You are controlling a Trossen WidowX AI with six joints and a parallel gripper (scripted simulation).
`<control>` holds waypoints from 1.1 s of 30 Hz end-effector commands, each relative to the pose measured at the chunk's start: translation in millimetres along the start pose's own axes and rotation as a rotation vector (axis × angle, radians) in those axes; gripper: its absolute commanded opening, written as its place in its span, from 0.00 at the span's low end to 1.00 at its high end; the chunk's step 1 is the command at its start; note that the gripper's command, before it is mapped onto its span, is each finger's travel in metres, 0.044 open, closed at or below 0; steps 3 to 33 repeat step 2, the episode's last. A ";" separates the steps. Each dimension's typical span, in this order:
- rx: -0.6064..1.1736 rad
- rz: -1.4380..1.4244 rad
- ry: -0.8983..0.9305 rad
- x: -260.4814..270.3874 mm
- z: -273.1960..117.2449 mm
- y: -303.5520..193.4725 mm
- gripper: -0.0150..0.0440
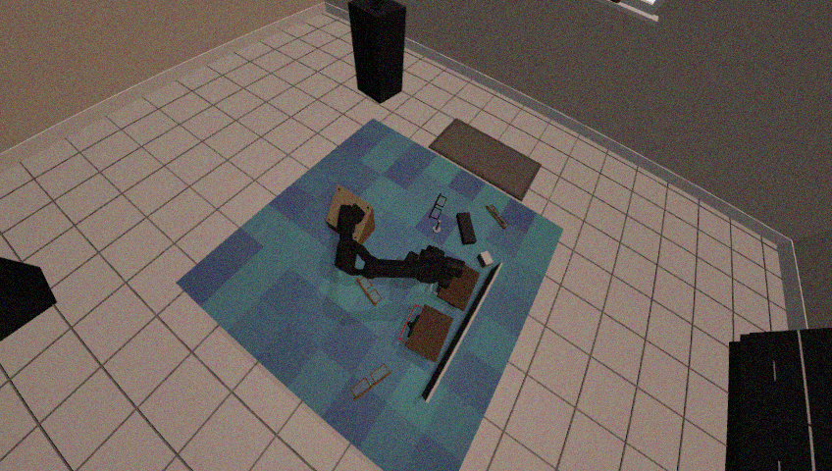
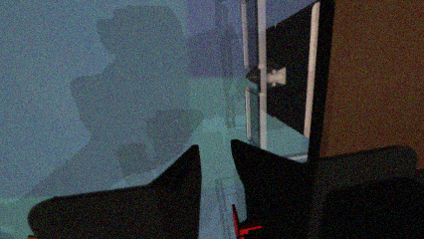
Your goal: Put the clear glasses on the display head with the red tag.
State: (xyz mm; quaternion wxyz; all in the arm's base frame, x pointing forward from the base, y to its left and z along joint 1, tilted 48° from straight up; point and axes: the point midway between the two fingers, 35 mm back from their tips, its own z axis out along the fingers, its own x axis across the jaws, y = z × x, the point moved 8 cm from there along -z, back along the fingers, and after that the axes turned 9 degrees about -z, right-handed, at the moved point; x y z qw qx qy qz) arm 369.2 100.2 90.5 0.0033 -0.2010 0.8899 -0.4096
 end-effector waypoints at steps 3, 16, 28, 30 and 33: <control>-0.004 0.001 0.005 14.6 -5.2 2.7 0.44; -0.004 0.001 0.005 14.6 -5.2 2.7 0.44; -0.004 0.001 0.005 14.6 -5.2 2.7 0.44; -0.004 0.001 0.005 14.6 -5.2 2.7 0.44; -0.004 0.001 0.005 14.6 -5.2 2.7 0.44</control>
